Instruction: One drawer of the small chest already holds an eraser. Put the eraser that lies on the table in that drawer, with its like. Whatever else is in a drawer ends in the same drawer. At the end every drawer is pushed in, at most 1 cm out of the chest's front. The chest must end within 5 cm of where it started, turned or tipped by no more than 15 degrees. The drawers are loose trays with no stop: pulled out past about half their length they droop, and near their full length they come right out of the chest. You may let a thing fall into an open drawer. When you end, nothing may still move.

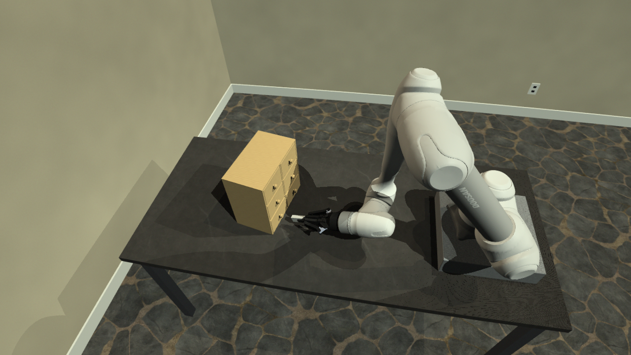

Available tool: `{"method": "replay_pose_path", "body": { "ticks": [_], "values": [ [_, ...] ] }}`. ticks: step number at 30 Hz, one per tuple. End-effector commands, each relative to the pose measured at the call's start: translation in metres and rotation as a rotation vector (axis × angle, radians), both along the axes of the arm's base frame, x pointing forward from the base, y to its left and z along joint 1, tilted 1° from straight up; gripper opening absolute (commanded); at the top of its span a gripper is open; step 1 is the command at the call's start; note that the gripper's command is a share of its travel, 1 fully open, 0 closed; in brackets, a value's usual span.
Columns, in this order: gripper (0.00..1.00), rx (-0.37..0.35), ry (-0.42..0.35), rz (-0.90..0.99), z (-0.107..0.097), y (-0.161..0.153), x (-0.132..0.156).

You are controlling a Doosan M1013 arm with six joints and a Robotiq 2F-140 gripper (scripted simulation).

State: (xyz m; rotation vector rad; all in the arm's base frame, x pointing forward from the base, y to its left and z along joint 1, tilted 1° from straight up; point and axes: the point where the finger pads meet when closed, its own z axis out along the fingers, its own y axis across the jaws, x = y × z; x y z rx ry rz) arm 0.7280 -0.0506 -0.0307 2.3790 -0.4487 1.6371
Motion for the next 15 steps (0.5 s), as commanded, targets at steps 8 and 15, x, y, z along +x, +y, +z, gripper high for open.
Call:
{"method": "replay_pose_path", "body": {
  "ticks": [8,15],
  "values": [
    [0.00,0.000,0.000,-0.002,0.074,0.015,-0.036],
    [0.00,0.000,0.000,-0.002,0.094,0.018,-0.045]
  ]
}}
